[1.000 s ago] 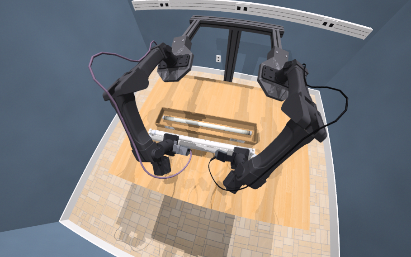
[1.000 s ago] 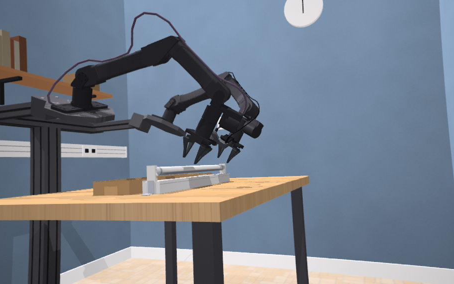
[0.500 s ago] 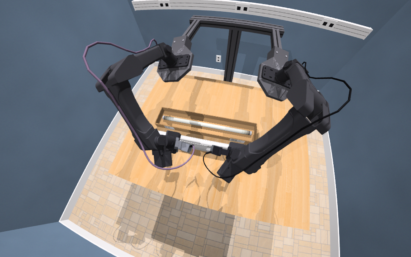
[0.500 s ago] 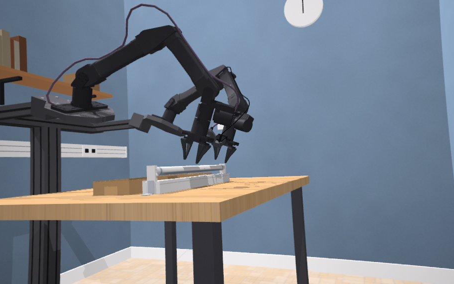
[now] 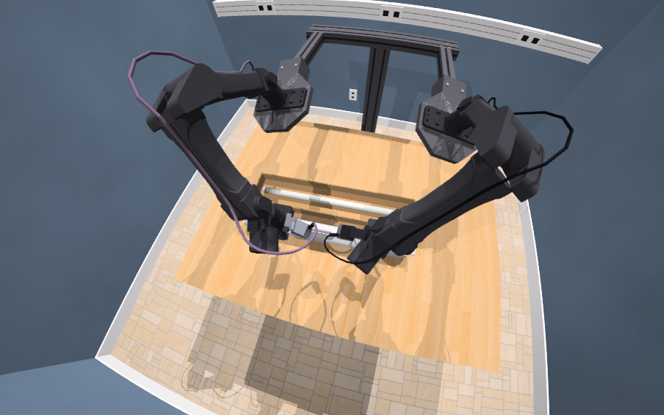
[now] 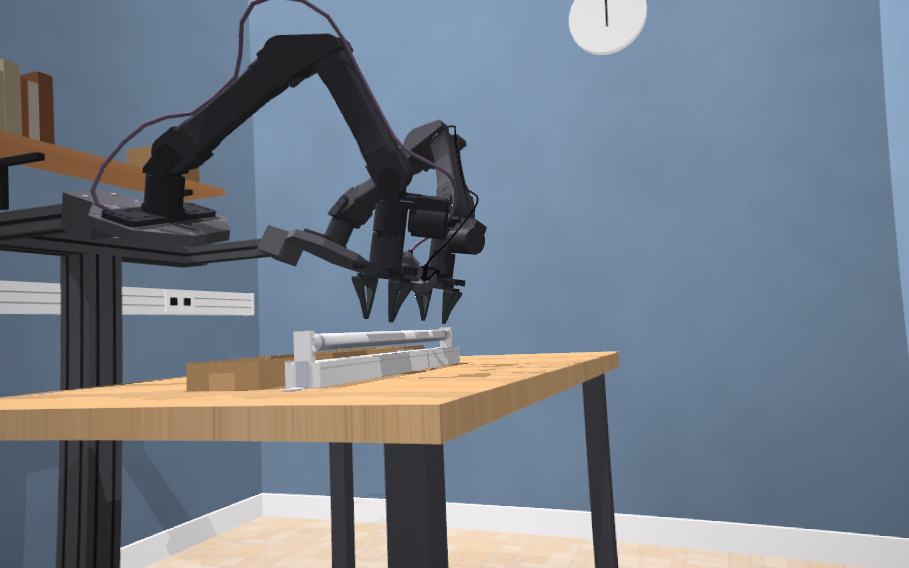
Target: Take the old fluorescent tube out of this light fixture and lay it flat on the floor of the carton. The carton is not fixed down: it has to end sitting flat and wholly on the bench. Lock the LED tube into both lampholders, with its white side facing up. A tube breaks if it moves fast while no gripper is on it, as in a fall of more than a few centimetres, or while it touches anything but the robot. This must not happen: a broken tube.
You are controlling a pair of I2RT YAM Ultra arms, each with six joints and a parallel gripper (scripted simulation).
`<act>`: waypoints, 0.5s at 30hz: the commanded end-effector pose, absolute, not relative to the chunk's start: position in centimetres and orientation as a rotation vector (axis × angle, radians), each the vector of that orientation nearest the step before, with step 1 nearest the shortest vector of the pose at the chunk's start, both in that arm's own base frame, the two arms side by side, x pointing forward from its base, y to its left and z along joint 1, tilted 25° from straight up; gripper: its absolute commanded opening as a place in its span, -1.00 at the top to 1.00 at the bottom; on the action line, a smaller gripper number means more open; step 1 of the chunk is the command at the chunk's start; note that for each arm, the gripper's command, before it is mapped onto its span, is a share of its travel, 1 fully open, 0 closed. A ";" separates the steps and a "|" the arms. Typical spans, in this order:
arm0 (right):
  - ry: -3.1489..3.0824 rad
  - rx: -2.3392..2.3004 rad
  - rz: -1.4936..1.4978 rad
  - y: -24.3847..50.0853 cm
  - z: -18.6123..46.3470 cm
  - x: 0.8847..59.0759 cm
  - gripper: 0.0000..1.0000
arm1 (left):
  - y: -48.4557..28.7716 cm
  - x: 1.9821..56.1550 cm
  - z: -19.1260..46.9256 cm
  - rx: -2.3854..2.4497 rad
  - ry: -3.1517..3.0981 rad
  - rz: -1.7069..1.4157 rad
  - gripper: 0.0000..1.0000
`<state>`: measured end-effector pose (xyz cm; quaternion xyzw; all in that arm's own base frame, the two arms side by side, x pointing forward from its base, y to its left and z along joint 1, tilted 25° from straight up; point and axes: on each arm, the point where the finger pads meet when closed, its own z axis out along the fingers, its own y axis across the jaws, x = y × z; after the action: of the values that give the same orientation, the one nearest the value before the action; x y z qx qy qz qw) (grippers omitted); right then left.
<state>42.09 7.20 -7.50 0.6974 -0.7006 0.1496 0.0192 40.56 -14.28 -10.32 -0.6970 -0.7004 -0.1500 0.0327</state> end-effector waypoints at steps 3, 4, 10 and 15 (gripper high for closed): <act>-2.220 2.264 0.667 8.2 -6.2 42.8 0.02 | -16.2 41.1 -9.5 -2.225 -2.240 -0.635 0.02; -2.228 2.271 0.694 8.1 -6.1 42.8 0.02 | -16.2 41.0 -9.4 -2.231 -2.252 -0.659 0.02; -2.233 2.294 0.768 7.8 -5.9 41.2 0.02 | -16.4 39.7 -9.2 -2.259 -2.265 -0.730 0.02; -2.228 2.300 0.779 7.7 -6.0 40.4 0.02 | -16.4 39.2 -9.1 -2.267 -2.265 -0.744 0.02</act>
<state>39.38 6.66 -7.33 0.6957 -0.6856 0.2110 -0.0380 38.47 -15.23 -10.09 -0.6937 -0.6881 -0.2098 -0.0357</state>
